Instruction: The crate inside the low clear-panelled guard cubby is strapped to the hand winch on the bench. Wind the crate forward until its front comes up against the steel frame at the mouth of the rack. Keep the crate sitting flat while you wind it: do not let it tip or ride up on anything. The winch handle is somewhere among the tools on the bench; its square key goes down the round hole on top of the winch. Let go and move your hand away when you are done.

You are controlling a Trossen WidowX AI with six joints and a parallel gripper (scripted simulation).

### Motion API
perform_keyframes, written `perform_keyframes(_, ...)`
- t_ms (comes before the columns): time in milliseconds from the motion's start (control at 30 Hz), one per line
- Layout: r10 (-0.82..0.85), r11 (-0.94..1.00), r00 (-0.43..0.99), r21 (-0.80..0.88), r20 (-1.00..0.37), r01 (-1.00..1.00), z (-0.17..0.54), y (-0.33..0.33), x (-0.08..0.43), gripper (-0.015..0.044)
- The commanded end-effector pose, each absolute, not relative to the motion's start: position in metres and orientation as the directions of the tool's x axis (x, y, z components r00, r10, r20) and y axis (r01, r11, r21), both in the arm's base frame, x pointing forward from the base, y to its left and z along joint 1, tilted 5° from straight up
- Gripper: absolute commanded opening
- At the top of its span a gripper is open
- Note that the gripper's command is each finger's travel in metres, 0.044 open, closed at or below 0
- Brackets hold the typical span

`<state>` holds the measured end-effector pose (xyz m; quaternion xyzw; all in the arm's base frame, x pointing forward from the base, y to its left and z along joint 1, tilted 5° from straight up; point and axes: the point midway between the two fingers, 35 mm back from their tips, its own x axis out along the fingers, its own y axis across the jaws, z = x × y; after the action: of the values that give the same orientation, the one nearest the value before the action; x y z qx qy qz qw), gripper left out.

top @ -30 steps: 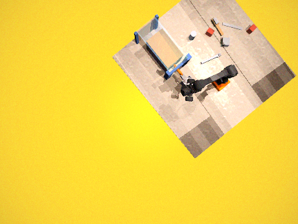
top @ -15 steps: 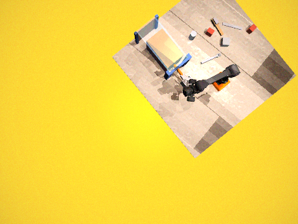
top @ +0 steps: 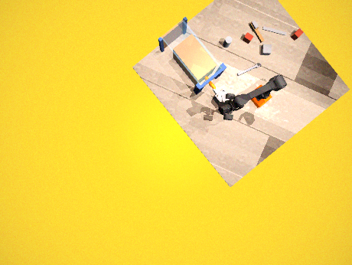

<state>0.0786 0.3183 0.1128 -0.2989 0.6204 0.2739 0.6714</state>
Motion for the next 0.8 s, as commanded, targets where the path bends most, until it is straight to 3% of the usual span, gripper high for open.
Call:
perform_keyframes(0, -0.030, 0.669, 0.066, -0.070, -0.997, -0.740, 0.110, 0.307, 0.072, 0.0000)
perform_keyframes(767, -0.032, 0.669, 0.066, -0.070, -0.997, -0.740, 0.109, 0.284, 0.065, 0.0000)
